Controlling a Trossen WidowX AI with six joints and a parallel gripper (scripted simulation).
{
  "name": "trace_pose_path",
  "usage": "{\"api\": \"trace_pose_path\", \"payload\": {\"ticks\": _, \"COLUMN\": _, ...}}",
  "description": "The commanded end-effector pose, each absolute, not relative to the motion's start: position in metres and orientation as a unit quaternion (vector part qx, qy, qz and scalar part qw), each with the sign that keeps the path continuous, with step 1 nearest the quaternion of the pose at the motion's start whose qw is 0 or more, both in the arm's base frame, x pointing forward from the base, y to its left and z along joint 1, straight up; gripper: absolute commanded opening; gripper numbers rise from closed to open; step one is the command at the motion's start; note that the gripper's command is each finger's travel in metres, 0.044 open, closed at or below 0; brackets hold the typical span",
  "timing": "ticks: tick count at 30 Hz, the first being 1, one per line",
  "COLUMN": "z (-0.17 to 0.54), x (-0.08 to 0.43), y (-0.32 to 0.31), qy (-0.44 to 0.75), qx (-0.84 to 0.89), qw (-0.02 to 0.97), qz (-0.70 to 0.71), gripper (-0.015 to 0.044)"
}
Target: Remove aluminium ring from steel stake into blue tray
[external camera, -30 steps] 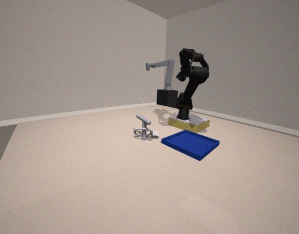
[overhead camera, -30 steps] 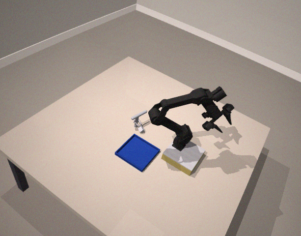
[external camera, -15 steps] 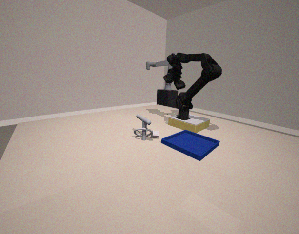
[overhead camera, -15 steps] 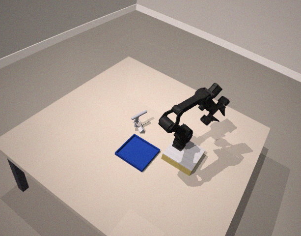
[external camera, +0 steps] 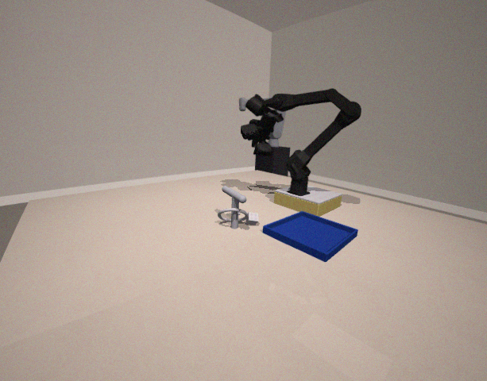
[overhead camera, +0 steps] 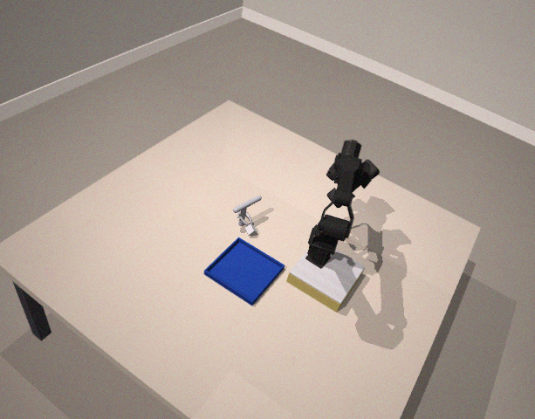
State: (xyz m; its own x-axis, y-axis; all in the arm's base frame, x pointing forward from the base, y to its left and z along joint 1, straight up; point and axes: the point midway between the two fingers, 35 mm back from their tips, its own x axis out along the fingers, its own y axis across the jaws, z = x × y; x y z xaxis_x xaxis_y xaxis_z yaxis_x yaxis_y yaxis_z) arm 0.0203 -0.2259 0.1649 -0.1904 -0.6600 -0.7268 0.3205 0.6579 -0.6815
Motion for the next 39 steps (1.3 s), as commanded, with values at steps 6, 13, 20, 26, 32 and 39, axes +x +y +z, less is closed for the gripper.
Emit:
{"api": "trace_pose_path", "payload": {"ticks": 6, "z": 0.129, "x": 0.120, "y": -0.203, "qy": 0.575, "qx": -0.107, "qw": 0.732, "qz": -0.351, "gripper": 0.0200}}
{"api": "trace_pose_path", "payload": {"ticks": 13, "z": 0.100, "x": 0.186, "y": -0.149, "qy": 0.520, "qx": -0.065, "qw": 0.800, "qz": -0.291, "gripper": 0.0200}}
{"api": "trace_pose_path", "payload": {"ticks": 20, "z": 0.071, "x": 0.225, "y": -0.074, "qy": 0.490, "qx": -0.009, "qw": 0.844, "qz": -0.218, "gripper": 0.0200}}
{"api": "trace_pose_path", "payload": {"ticks": 26, "z": 0.046, "x": 0.233, "y": -0.003, "qy": 0.484, "qx": 0.043, "qw": 0.861, "qz": -0.152, "gripper": 0.0200}}
{"api": "trace_pose_path", "payload": {"ticks": 32, "z": 0.032, "x": 0.226, "y": 0.037, "qy": 0.488, "qx": 0.072, "qw": 0.862, "qz": -0.116, "gripper": 0.0200}}
{"api": "trace_pose_path", "payload": {"ticks": 39, "z": 0.029, "x": 0.228, "y": 0.037, "qy": 0.488, "qx": 0.072, "qw": 0.862, "qz": -0.116, "gripper": 0.0200}}
